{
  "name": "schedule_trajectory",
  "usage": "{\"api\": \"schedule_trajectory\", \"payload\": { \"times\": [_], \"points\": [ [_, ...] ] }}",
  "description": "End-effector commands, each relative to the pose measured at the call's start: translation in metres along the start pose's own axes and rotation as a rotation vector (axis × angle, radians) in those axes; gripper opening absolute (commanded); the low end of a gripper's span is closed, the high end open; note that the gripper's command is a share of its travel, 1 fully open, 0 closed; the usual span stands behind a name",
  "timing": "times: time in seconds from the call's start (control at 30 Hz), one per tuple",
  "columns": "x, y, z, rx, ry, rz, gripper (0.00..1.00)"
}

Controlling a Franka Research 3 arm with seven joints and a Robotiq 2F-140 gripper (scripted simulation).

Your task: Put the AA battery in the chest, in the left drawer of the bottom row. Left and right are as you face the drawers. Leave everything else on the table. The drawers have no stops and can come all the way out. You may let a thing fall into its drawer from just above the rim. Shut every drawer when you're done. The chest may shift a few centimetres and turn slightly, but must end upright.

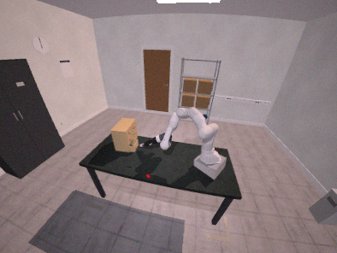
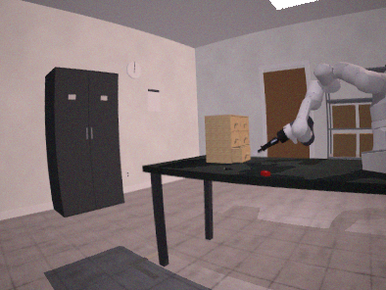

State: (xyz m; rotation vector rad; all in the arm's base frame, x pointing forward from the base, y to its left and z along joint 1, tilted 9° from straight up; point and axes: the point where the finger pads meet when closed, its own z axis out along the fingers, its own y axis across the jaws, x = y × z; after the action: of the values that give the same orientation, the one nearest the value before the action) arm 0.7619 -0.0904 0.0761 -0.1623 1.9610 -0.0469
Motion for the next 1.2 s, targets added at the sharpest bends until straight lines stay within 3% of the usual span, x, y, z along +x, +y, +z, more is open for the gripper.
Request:
{"api": "schedule_trajectory", "payload": {
  "times": [0.0,1.17],
  "points": [
    [-0.003,0.004,0.005,-0.009,-0.004,-0.005,0.1],
    [-0.03,0.003,0.052,-0.005,-0.02,0.003,0.1]
  ]
}}
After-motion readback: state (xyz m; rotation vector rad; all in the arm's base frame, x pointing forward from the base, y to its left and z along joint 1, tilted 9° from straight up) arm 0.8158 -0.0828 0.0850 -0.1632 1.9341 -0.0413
